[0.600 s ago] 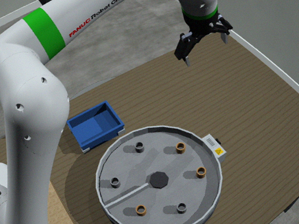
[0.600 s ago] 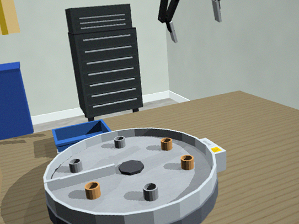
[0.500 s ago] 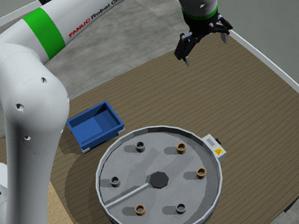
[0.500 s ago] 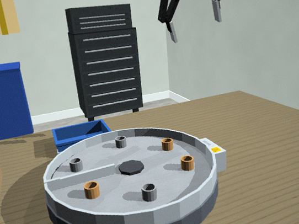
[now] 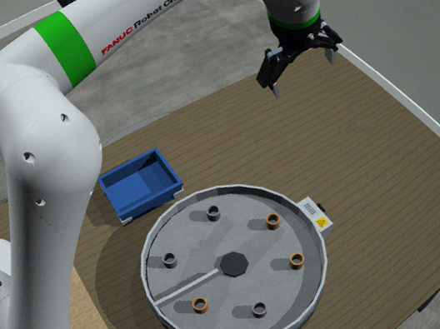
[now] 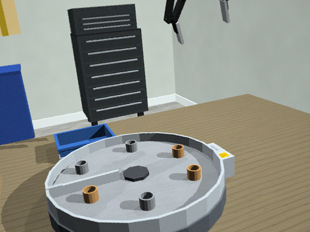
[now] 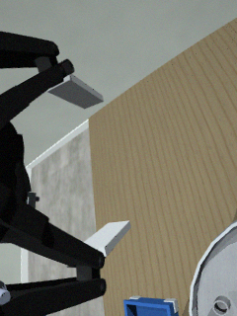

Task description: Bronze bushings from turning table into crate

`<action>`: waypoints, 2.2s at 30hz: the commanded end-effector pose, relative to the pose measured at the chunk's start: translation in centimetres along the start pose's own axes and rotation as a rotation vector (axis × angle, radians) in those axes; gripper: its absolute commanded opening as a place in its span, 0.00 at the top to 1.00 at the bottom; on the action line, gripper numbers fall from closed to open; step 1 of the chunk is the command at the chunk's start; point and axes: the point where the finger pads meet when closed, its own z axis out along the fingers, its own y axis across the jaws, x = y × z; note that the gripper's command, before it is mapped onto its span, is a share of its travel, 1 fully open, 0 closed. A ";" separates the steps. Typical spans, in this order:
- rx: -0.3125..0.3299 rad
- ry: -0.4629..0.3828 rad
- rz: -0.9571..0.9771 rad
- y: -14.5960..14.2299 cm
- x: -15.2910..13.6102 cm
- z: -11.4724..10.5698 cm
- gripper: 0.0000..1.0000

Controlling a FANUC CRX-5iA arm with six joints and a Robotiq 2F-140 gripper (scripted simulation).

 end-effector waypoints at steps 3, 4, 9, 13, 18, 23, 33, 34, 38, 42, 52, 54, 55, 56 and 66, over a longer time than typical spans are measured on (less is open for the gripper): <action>-0.007 0.010 -0.024 0.8 0.8 -0.2 0.00; -0.014 0.018 -0.045 1.6 1.5 -0.4 0.00; -0.072 0.071 -0.198 7.6 6.5 -1.4 0.00; -0.122 0.101 -0.310 12.4 9.9 -2.1 0.00; -0.183 0.125 -0.435 18.0 13.4 -2.7 0.00; -0.250 0.138 -0.560 23.2 16.2 -3.1 0.00; -0.343 0.137 -0.724 33.1 21.0 -3.7 0.00; -0.368 0.134 -0.767 35.5 21.9 -3.8 0.00; -0.427 0.120 -0.866 41.1 24.1 -3.8 0.00; -0.434 0.118 -0.878 41.7 24.3 -3.8 0.00; -0.434 0.118 -0.878 41.7 24.3 -3.8 0.00; -0.434 0.118 -0.878 41.7 24.3 -3.8 0.00; -0.434 0.118 -0.878 41.7 24.3 -3.8 0.00; -0.434 0.118 -0.878 41.7 24.3 -3.8 0.93; -0.434 0.118 -0.878 41.7 24.3 -3.8 0.93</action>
